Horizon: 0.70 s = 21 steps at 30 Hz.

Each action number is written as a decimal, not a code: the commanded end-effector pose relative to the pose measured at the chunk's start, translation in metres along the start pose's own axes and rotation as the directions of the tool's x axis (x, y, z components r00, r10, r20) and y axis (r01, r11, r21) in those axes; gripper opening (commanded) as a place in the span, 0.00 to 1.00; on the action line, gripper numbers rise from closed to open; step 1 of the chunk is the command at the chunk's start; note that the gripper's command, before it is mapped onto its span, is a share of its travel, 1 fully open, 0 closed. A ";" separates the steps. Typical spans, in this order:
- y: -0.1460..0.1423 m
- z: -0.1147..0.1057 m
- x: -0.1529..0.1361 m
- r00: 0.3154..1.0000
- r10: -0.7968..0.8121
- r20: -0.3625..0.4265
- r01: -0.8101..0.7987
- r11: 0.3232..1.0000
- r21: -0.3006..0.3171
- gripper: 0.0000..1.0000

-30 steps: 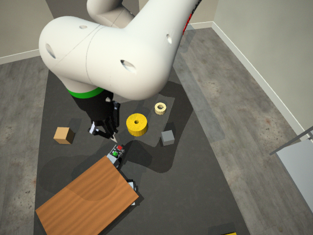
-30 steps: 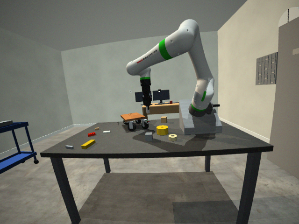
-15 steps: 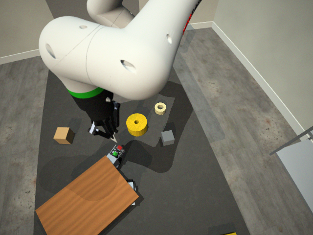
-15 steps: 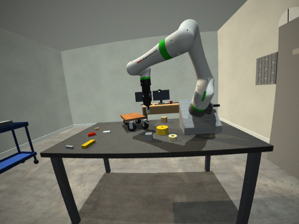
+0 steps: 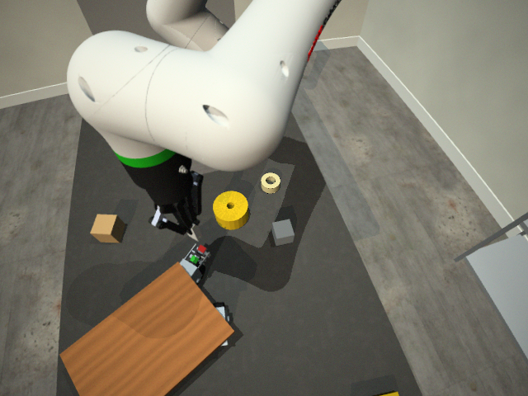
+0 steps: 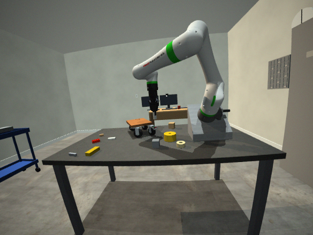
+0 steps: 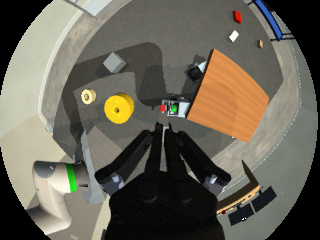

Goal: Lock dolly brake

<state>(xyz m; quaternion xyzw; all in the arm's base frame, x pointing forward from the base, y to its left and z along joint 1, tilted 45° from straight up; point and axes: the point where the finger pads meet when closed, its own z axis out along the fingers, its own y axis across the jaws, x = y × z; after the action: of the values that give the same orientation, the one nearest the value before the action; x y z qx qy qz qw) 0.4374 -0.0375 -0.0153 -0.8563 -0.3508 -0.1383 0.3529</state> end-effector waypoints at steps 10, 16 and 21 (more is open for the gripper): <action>0.000 0.015 0.000 1.000 0.000 -0.001 0.000 1.000 0.000 0.00; 0.000 0.023 0.000 1.000 0.000 -0.001 0.000 1.000 0.000 0.00; 0.001 0.035 0.001 1.000 0.000 -0.001 0.000 1.000 0.000 0.00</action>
<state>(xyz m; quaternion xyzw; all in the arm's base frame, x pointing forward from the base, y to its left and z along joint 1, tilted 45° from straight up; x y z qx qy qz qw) 0.4378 -0.0161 -0.0369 -0.8562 -0.3508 -0.1385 0.3531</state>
